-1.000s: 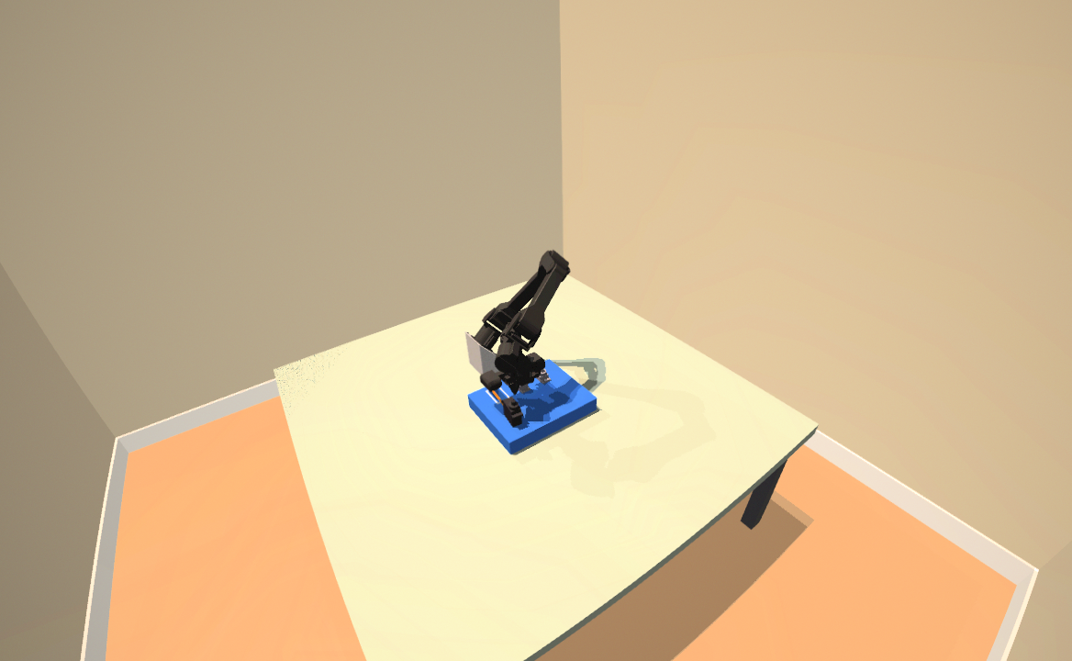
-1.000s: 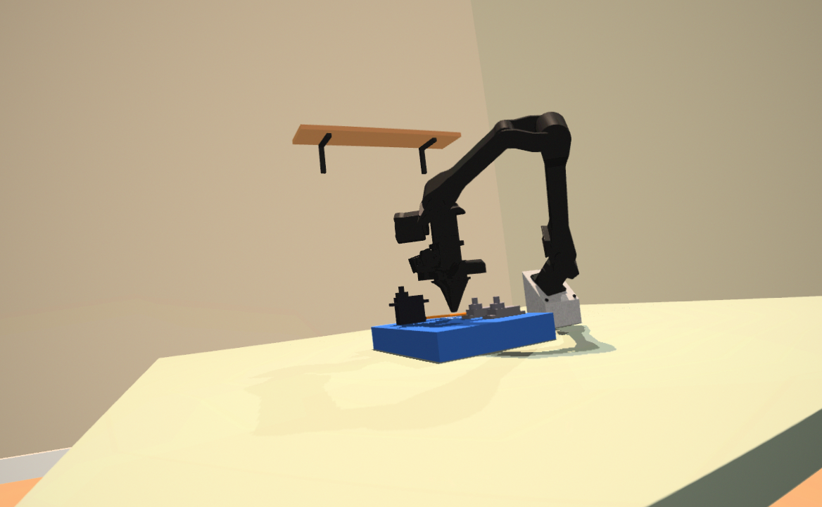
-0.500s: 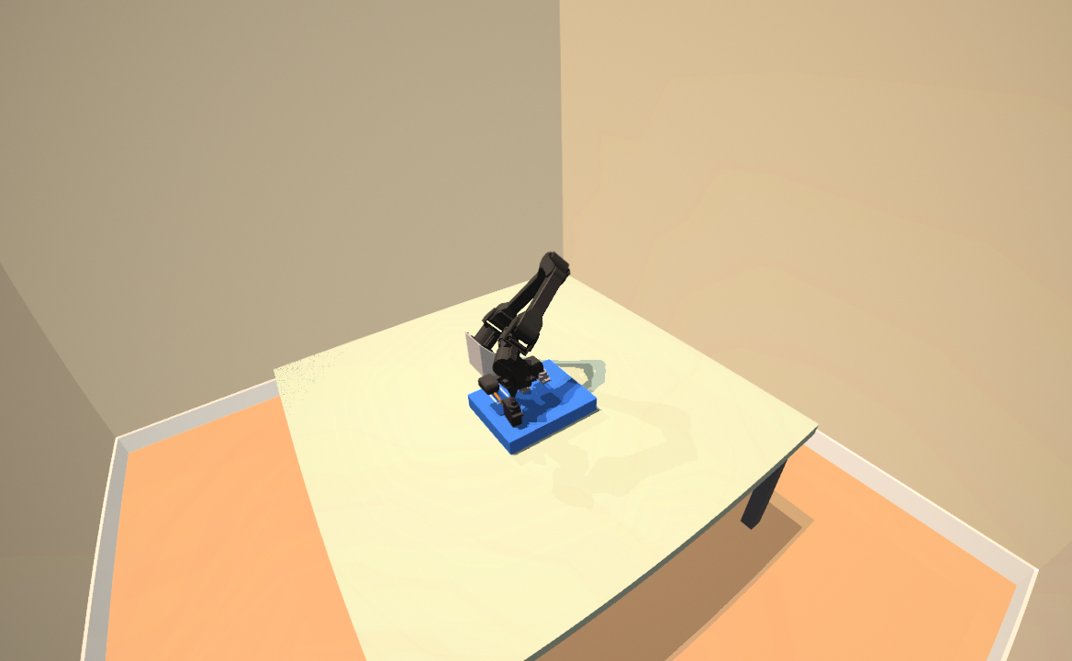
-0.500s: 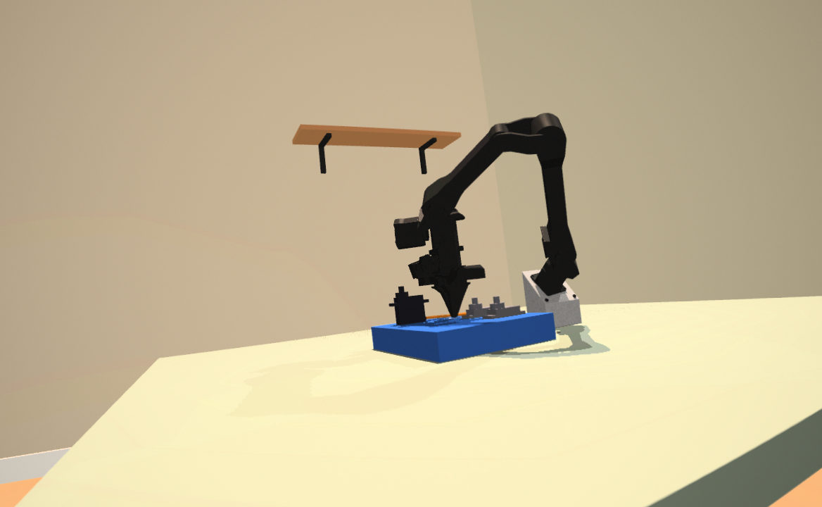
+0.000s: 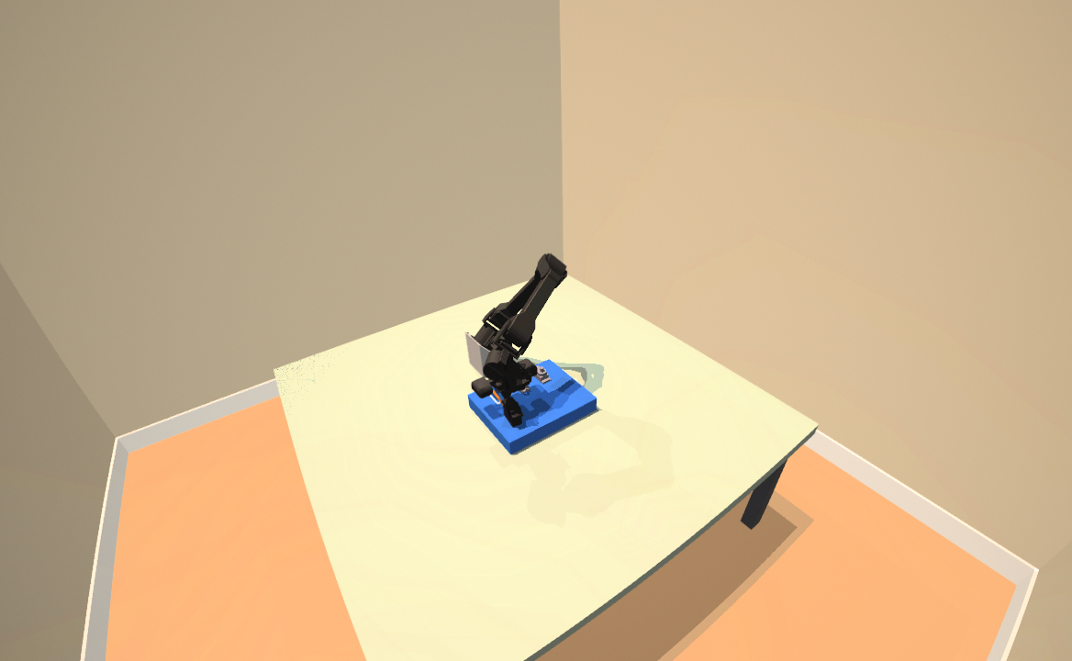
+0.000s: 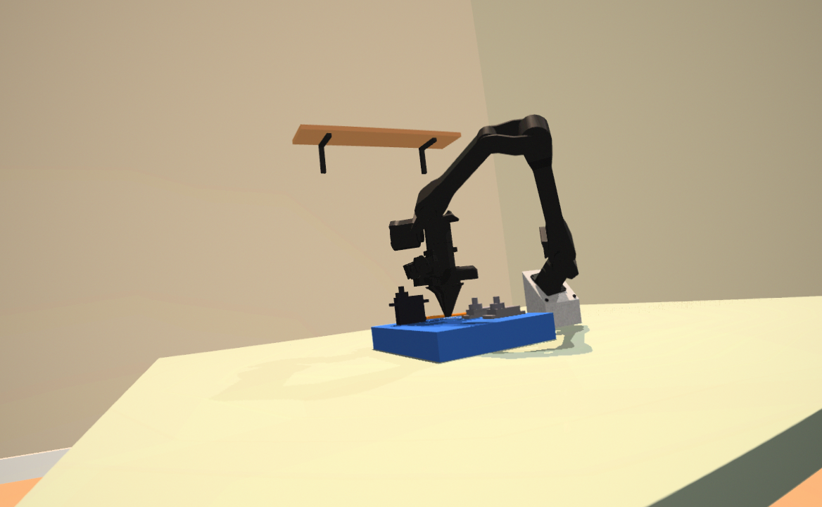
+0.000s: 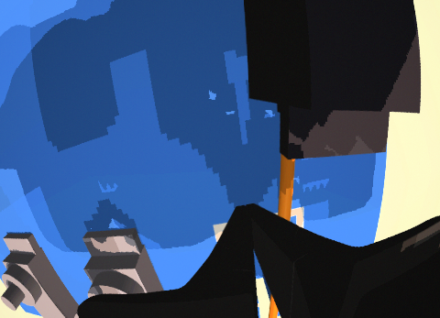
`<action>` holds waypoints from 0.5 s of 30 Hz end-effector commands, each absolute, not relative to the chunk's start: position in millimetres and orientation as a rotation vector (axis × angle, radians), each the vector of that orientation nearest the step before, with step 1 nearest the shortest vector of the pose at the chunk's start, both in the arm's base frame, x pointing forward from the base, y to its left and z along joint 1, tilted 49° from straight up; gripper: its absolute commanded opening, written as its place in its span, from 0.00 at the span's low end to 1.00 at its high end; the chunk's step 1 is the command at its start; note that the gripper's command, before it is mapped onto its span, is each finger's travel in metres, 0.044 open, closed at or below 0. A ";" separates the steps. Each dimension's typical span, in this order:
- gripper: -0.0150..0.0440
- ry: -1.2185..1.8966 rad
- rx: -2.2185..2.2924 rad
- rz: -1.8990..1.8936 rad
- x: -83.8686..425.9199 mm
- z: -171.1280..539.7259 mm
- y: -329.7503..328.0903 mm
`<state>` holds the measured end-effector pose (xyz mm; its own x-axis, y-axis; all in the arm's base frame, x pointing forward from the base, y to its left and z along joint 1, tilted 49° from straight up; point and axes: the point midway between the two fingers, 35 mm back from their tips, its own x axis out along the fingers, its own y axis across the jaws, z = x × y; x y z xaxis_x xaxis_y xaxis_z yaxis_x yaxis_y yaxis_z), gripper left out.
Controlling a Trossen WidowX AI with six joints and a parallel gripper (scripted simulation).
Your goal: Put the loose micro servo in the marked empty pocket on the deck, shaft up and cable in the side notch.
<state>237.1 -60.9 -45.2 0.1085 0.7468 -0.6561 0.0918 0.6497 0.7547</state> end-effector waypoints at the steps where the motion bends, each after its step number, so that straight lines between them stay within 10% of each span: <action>1: 0.25 1.398 0.750 0.555 238.3 -51.6 -69.2; 15: 0.25 1.398 0.749 0.555 235.7 -68.9 -84.1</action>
